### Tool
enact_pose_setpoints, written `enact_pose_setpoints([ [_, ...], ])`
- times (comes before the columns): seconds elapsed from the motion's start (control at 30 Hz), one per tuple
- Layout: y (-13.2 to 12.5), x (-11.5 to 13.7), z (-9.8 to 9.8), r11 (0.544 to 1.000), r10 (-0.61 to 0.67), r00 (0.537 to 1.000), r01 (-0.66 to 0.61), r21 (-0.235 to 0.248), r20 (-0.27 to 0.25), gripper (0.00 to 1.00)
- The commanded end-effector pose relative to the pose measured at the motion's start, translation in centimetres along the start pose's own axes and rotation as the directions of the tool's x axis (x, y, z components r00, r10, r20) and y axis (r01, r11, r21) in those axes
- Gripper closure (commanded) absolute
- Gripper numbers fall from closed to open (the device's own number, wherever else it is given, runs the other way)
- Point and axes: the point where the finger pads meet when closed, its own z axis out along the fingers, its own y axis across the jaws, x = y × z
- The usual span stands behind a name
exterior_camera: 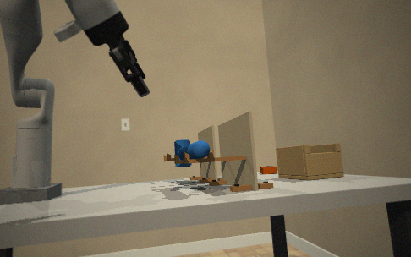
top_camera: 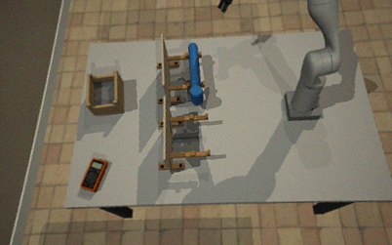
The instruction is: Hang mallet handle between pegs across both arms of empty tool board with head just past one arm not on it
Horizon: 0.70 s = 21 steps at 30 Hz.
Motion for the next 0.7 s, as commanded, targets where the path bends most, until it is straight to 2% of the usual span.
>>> enact_pose_setpoints([
  [0.0, 0.03, -0.06, -0.06, 1.0, -0.001, 1.0, 0.001, 0.001, 0.001, 0.0],
  [0.57, 0.03, -0.06, -0.05, 1.0, -0.002, 1.0, 0.002, 0.001, 0.0, 0.0],
  [0.67, 0.17, -0.06, 0.2, 1.0, -0.026, 1.0, 0.026, 0.004, -0.012, 0.0],
])
